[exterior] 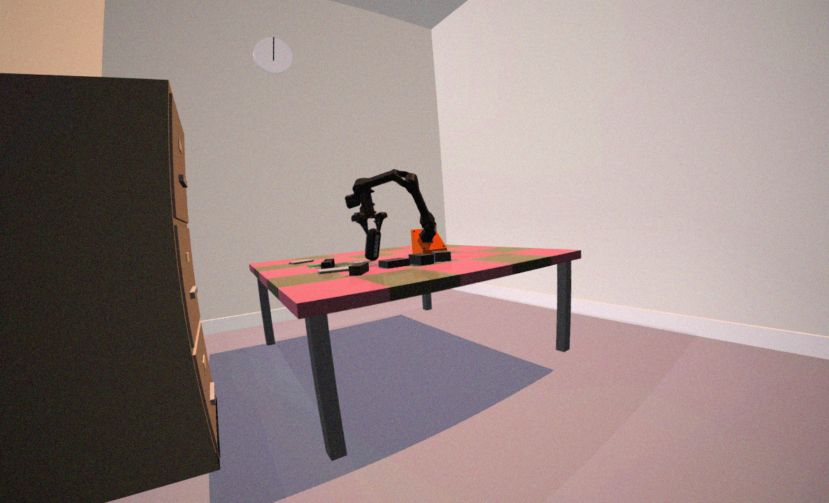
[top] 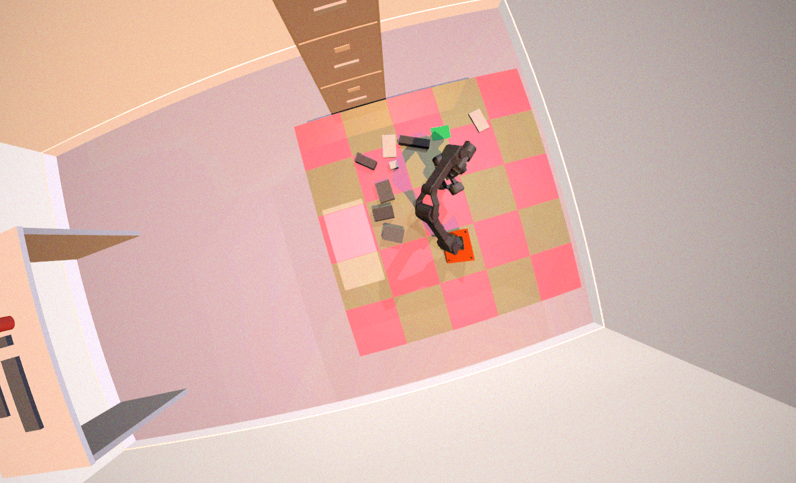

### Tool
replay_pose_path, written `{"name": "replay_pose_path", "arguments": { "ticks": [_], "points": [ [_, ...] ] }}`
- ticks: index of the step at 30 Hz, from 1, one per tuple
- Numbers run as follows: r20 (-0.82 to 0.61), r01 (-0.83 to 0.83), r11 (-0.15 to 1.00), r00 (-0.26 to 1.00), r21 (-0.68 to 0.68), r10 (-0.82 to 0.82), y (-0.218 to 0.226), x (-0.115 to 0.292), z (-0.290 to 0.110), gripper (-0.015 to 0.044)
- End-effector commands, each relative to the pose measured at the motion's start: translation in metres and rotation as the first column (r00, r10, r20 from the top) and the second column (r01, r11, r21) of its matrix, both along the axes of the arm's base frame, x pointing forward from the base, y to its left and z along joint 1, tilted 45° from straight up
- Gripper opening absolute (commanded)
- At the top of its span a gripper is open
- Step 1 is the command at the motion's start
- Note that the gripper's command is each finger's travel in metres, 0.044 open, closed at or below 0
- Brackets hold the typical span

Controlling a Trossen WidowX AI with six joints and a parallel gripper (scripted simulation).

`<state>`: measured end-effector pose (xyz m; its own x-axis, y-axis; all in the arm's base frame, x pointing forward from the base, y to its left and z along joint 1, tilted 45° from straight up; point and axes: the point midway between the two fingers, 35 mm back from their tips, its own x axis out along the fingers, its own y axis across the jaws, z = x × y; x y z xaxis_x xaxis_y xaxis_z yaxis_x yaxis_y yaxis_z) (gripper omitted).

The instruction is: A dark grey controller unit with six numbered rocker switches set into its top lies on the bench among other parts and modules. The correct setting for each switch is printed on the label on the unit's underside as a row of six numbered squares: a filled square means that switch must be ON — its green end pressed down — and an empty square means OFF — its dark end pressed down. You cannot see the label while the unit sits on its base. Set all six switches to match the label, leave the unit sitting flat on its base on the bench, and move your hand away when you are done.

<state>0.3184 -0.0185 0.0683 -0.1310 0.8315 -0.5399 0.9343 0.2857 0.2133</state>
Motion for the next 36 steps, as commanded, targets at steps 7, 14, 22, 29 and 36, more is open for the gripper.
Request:
{"name": "replay_pose_path", "arguments": {
  "ticks": [7,14,22,29,36],
  "points": [
    [0.002,-0.008,1.0,1.0,-0.01,0.008,-0.005,0.004,-0.007,0.0338],
    [0.005,-0.006,1.0,1.0,-0.023,0.006,-0.009,0.006,-0.011,0.0338],
    [0.011,-0.002,0.999,1.0,-0.04,0.002,-0.013,0.008,-0.015,0.0338],
    [0.016,0.002,0.998,1.0,-0.057,-0.001,-0.016,0.01,-0.018,0.0338],
    [0.021,0.006,0.997,1.0,-0.072,-0.005,-0.02,0.012,-0.022,0.0338]
  ]
}}
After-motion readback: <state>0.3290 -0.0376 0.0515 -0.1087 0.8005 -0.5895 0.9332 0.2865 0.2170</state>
